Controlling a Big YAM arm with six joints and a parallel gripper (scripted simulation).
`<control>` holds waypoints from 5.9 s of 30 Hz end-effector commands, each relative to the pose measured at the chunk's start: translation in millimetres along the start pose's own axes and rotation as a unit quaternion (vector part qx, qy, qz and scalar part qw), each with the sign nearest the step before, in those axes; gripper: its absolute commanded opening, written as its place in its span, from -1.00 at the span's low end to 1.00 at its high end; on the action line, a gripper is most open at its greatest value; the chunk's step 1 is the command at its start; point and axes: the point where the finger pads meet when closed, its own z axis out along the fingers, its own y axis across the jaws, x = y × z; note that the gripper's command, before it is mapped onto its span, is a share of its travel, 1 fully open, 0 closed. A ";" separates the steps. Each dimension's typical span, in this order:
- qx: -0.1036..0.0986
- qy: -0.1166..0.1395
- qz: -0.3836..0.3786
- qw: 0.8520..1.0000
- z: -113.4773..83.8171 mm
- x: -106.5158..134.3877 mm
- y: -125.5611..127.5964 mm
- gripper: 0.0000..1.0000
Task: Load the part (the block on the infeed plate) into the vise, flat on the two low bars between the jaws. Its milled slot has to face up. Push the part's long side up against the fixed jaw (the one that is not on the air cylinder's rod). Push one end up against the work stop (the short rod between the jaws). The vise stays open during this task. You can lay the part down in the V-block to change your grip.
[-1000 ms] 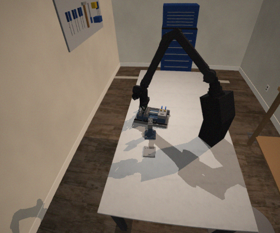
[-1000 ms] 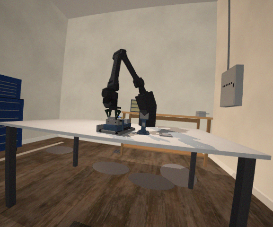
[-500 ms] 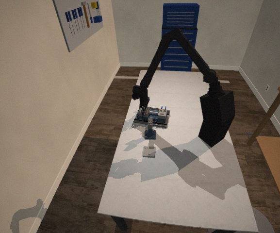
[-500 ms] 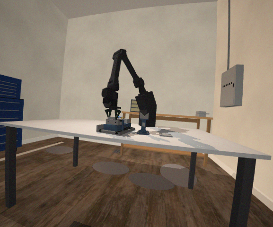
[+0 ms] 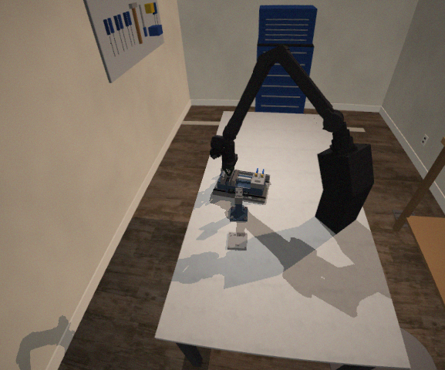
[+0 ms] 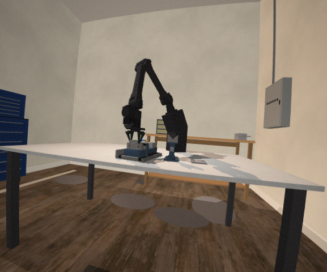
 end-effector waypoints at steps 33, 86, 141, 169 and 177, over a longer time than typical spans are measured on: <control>-0.001 -0.010 0.001 1.000 2.8 -9.4 7.3 -1.00; -0.001 -0.010 0.001 1.000 3.0 -9.3 6.7 0.49; 0.001 -0.014 0.005 1.000 -90.2 -10.8 0.0 0.49; 0.000 -0.013 0.004 1.000 -90.8 -9.5 1.4 -1.00; 0.000 -0.013 0.004 1.000 -90.8 -9.5 1.4 -1.00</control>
